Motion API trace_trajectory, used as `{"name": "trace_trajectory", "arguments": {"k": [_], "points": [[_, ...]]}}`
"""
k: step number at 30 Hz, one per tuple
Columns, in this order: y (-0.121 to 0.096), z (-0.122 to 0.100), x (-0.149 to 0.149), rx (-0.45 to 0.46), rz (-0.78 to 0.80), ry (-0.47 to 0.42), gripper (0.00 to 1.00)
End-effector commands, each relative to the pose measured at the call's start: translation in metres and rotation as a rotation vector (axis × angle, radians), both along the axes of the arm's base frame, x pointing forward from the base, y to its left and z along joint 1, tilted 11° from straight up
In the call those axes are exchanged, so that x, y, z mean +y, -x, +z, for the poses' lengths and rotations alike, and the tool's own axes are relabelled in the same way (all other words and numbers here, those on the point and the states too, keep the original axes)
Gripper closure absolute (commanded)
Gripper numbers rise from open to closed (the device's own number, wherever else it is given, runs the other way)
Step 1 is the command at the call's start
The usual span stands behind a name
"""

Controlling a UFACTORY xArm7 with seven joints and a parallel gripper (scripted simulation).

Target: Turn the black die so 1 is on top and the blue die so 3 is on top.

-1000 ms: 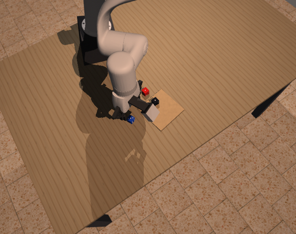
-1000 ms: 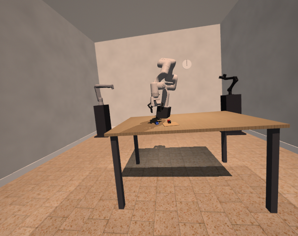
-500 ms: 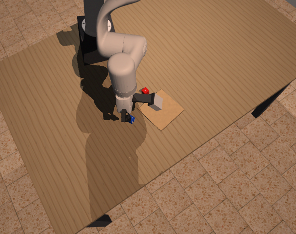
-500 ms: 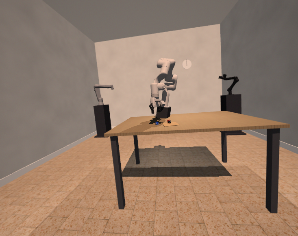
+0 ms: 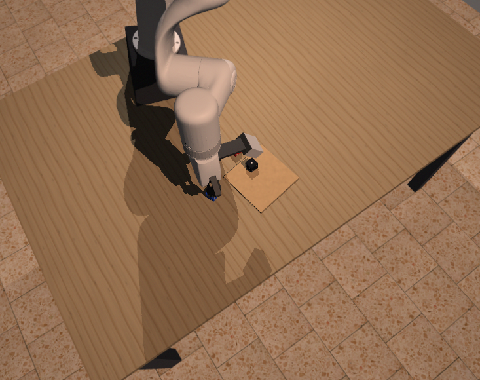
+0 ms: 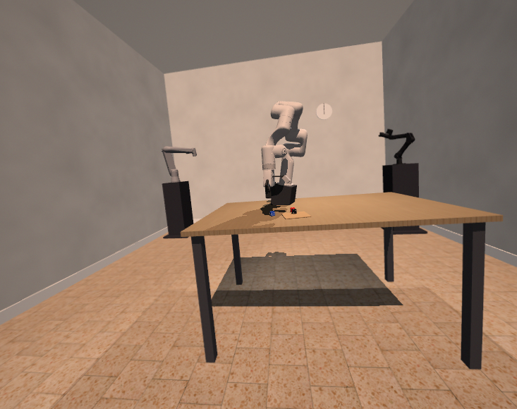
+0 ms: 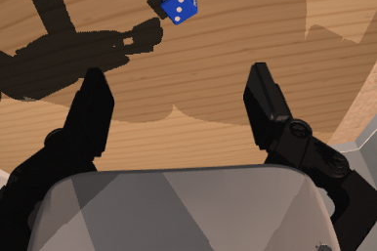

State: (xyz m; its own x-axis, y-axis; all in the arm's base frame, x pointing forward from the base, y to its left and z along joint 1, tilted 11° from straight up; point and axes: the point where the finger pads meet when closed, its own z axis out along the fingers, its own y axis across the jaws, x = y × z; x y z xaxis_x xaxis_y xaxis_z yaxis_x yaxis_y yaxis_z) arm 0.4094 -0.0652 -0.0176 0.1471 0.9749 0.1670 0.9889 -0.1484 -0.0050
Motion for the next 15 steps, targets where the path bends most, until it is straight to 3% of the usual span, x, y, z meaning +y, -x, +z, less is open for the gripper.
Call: {"name": "trace_trajectory", "arguments": {"k": [1, 12, 15], "points": [[-0.0004, -0.0011, -0.0008, -0.043, 0.168, -0.009, 0.0], [0.0014, -0.0056, -0.0003, -0.107, 0.535, 0.001, 0.0], [0.0014, -0.0057, -0.0003, -0.108, 0.544, 0.001, 0.0]]}}
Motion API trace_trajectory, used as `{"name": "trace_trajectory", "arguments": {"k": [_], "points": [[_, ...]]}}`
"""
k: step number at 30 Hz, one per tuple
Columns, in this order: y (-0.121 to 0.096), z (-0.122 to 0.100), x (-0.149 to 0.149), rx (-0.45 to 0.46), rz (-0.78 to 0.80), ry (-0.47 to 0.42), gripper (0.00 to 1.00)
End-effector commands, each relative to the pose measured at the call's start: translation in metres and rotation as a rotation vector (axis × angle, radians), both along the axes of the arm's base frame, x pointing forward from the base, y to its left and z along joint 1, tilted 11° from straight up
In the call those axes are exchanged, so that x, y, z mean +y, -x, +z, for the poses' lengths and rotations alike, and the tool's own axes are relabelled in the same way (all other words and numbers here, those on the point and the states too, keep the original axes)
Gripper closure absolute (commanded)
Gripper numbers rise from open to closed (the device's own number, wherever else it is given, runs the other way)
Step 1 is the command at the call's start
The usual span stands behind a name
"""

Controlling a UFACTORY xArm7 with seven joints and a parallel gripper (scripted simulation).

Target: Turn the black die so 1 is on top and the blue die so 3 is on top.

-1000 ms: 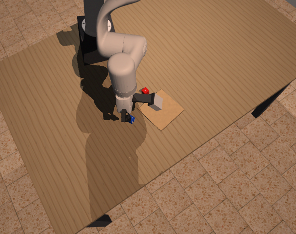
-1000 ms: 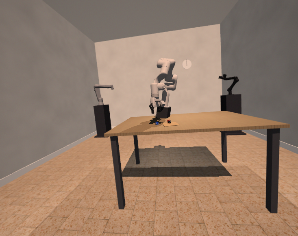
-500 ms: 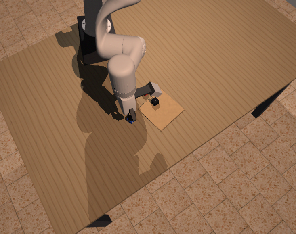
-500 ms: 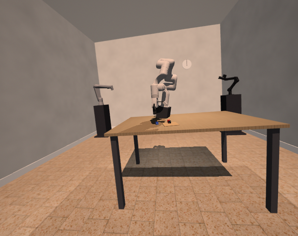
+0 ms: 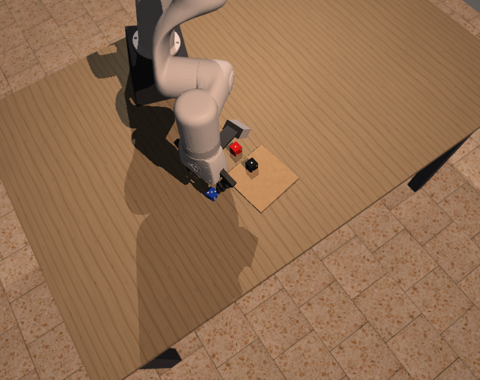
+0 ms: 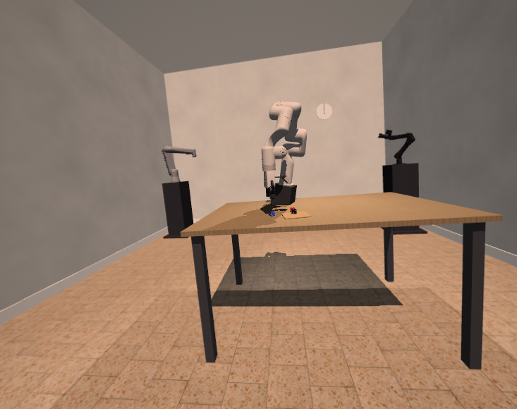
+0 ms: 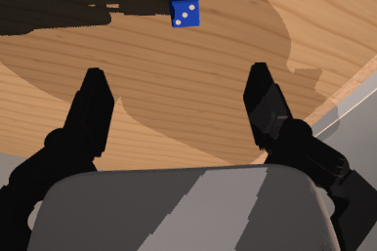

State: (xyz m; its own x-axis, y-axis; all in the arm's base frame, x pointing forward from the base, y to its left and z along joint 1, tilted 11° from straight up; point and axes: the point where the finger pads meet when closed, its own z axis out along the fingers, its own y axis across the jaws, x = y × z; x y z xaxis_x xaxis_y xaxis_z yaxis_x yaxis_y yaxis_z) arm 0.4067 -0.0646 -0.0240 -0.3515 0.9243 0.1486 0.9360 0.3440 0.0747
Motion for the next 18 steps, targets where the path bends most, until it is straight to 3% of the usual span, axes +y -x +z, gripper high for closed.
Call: {"name": "trace_trajectory", "arguments": {"k": [1, 15, 18], "points": [[-0.0009, -0.0003, -0.0007, -0.038, 0.129, -0.011, 0.0], [0.0004, -0.0049, 0.0008, -0.126, 0.614, 0.001, 0.0], [0.0004, -0.005, 0.0008, -0.127, 0.618, 0.001, 0.0]]}}
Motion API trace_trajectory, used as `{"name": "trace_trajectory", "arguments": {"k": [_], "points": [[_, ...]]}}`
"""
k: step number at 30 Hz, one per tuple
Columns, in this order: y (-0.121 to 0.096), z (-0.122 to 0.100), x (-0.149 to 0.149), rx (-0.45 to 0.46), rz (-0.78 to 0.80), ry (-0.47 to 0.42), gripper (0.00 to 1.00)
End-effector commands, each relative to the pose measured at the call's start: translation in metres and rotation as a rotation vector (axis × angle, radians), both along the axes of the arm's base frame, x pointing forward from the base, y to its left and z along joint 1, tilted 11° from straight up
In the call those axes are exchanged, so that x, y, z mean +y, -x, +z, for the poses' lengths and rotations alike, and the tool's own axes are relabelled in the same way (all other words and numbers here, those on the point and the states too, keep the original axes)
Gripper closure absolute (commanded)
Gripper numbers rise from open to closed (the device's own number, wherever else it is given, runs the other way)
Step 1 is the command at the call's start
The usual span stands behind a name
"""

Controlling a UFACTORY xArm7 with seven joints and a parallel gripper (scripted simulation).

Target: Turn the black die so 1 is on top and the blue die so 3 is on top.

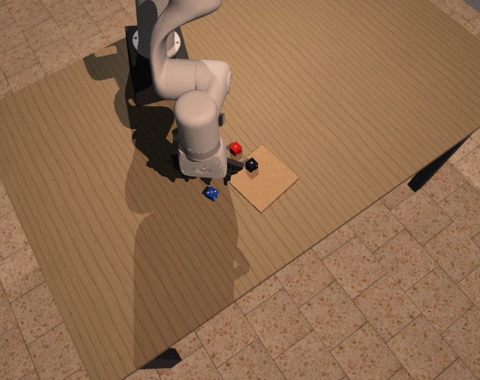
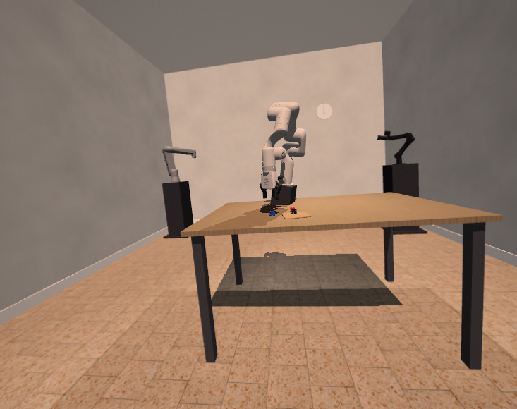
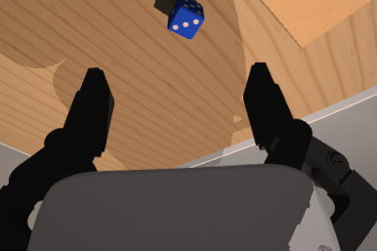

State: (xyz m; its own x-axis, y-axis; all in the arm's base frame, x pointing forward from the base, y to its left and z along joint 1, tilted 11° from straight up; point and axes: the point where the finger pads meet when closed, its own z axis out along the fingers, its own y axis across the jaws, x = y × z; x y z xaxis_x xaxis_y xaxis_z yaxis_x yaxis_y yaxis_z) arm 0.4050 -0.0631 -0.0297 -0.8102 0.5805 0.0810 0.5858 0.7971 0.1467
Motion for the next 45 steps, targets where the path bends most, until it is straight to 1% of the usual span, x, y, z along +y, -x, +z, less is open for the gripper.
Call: {"name": "trace_trajectory", "arguments": {"k": [1, 2, 3, 8, 9, 10, 11, 13, 16, 19, 23, 28, 35, 36, 45], "points": [[-0.0012, 0.0002, -0.0004, -0.037, 0.116, -0.013, 0.0], [-0.0012, -0.0003, -0.0001, -0.051, 0.185, -0.011, 0.0], [-0.0012, -0.0004, -0.0001, -0.051, 0.188, -0.011, 0.0], [-0.0011, -0.0016, 0.0007, -0.087, 0.373, -0.007, 0.0], [-0.0011, -0.0017, 0.0008, -0.09, 0.386, -0.006, 0.0], [-0.0012, -0.0021, 0.001, -0.101, 0.442, -0.005, 0.0], [-0.0012, -0.0021, 0.001, -0.101, 0.446, -0.005, 0.0], [-0.0012, -0.0026, 0.0015, -0.121, 0.543, -0.002, 0.0], [-0.0013, -0.0027, 0.0016, -0.123, 0.554, -0.002, 0.0], [-0.0014, -0.0033, 0.0023, -0.149, 0.686, 0.003, 0.0], [-0.0017, -0.0038, 0.0029, -0.174, 0.808, 0.007, 0.0], [-0.0019, -0.004, 0.0034, -0.189, 0.878, 0.01, 0.0], [-0.0019, -0.0041, 0.0034, -0.191, 0.89, 0.011, 0.0], [-0.0019, -0.0041, 0.0034, -0.191, 0.89, 0.011, 0.58], [-0.0019, -0.0041, 0.0034, -0.191, 0.89, 0.011, 0.58]]}}
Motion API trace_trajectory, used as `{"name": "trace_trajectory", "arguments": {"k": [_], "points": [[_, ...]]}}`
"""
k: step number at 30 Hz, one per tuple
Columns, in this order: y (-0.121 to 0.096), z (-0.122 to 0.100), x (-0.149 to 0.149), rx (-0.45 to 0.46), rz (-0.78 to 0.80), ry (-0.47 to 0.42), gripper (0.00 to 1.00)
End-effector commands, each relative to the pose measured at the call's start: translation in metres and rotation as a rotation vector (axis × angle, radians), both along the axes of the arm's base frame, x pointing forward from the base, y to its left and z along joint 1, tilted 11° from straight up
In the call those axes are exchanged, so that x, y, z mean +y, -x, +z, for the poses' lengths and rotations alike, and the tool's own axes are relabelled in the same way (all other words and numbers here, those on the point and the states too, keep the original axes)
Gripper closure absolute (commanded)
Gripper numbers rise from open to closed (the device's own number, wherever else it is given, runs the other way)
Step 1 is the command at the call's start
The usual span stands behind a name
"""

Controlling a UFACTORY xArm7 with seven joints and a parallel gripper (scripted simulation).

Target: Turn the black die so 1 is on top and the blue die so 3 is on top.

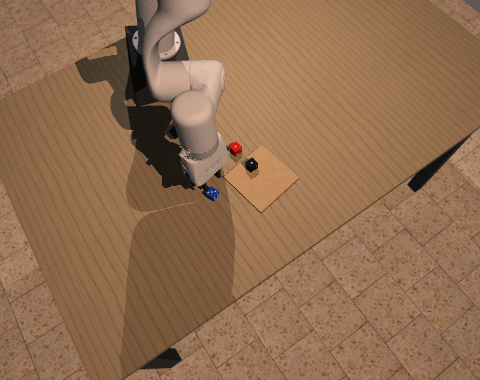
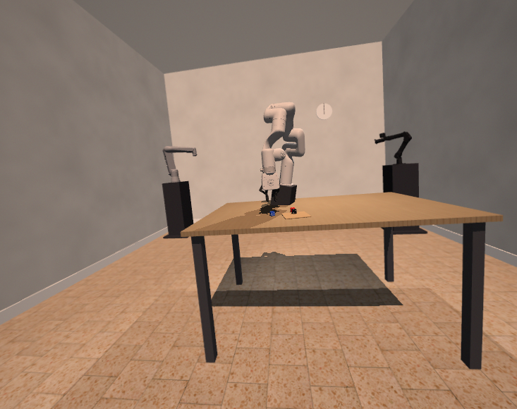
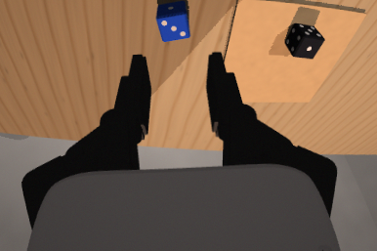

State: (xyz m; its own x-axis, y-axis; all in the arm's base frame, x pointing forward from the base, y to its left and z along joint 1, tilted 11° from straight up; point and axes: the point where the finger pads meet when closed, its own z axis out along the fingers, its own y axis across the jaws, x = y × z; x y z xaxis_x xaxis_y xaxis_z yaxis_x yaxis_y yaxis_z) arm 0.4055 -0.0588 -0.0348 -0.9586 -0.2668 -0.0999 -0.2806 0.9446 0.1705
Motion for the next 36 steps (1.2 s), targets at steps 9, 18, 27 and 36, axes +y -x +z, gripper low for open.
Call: {"name": "trace_trajectory", "arguments": {"k": [9, 18, 27, 36], "points": [[-0.0014, 0.001, -0.0009, -0.003, -0.001, 0.001, 0.58], [-0.0014, 0.001, -0.0009, -0.003, -0.001, 0.001, 0.58], [-0.0014, 0.001, -0.0009, -0.003, -0.001, 0.001, 0.58], [-0.0015, -0.0021, -0.0003, -0.004, -0.001, 0.001, 0.58]]}}
